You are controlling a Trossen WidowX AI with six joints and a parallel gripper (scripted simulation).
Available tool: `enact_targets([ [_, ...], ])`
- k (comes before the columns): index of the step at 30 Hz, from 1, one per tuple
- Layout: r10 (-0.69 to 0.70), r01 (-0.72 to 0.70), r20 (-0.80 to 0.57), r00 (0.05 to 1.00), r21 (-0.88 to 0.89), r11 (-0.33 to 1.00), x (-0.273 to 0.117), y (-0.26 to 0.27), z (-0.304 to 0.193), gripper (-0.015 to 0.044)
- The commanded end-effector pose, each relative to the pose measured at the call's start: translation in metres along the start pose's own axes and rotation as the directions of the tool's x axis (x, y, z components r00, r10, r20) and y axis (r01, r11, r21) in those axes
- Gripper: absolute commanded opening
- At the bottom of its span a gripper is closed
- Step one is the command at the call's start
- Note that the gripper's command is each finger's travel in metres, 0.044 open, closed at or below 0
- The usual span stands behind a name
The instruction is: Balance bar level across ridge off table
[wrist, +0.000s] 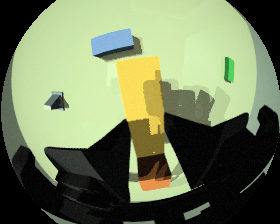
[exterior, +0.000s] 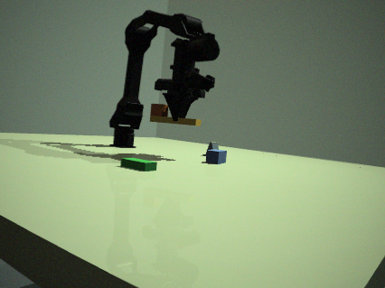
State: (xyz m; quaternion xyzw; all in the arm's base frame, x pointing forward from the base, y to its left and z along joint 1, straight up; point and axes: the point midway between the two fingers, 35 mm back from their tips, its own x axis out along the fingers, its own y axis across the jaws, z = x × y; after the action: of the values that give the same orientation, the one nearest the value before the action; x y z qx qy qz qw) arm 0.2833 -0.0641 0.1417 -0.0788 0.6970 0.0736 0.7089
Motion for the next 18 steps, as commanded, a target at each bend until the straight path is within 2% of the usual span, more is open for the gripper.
enact_targets([
  [1, -0.002, 0.002, 0.012, 1.0, 0.024, 1.0, -0.004, 0.012, 0.011, 0.0],
  [18, 0.004, -0.005, 0.014, 1.0, 0.117, 0.993, -0.004, 0.068, 0.038, 0.0],
])
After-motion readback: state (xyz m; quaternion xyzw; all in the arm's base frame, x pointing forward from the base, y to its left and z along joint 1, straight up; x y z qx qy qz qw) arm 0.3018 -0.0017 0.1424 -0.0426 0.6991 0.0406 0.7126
